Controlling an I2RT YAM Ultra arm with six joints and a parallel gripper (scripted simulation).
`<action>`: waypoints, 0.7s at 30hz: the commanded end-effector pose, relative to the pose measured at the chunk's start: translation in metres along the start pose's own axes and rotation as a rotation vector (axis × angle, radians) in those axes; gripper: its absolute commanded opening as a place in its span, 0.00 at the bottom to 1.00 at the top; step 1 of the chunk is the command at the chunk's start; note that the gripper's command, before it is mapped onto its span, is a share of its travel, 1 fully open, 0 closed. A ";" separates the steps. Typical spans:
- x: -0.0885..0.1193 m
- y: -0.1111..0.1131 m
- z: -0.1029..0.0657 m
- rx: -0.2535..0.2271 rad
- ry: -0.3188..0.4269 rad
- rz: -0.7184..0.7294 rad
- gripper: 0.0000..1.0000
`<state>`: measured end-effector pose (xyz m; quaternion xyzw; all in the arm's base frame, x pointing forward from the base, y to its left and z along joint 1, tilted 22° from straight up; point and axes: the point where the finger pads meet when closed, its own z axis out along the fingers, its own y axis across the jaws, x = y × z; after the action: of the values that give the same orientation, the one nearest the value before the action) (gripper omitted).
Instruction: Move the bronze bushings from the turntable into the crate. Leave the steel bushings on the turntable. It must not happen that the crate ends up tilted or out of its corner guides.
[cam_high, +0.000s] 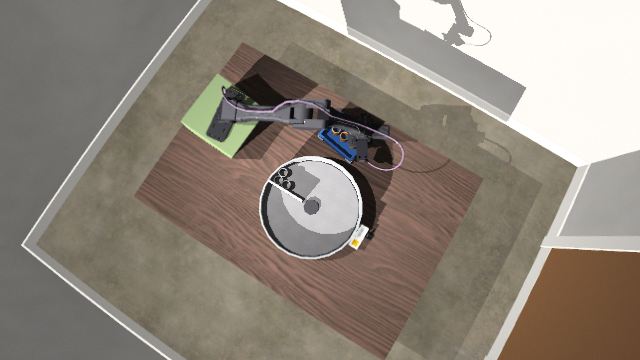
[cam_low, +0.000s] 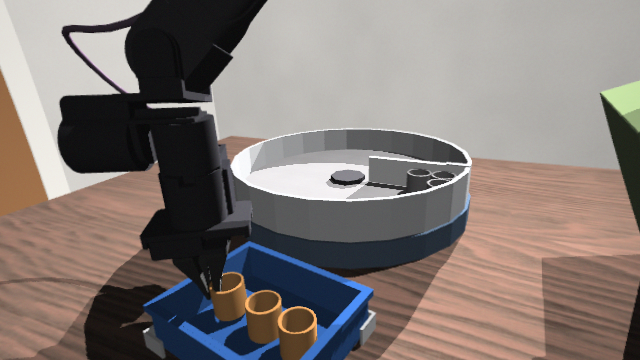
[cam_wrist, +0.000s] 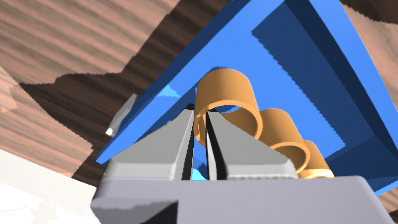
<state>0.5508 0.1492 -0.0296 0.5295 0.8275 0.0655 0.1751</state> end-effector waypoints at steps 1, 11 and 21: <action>-0.004 0.006 -0.015 -0.032 -0.004 -0.003 0.00; -0.006 0.016 -0.024 -0.052 -0.008 0.000 0.00; -0.006 0.016 -0.024 -0.052 -0.008 0.000 0.00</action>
<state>0.5480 0.1483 -0.0321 0.5296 0.8280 0.0634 0.1730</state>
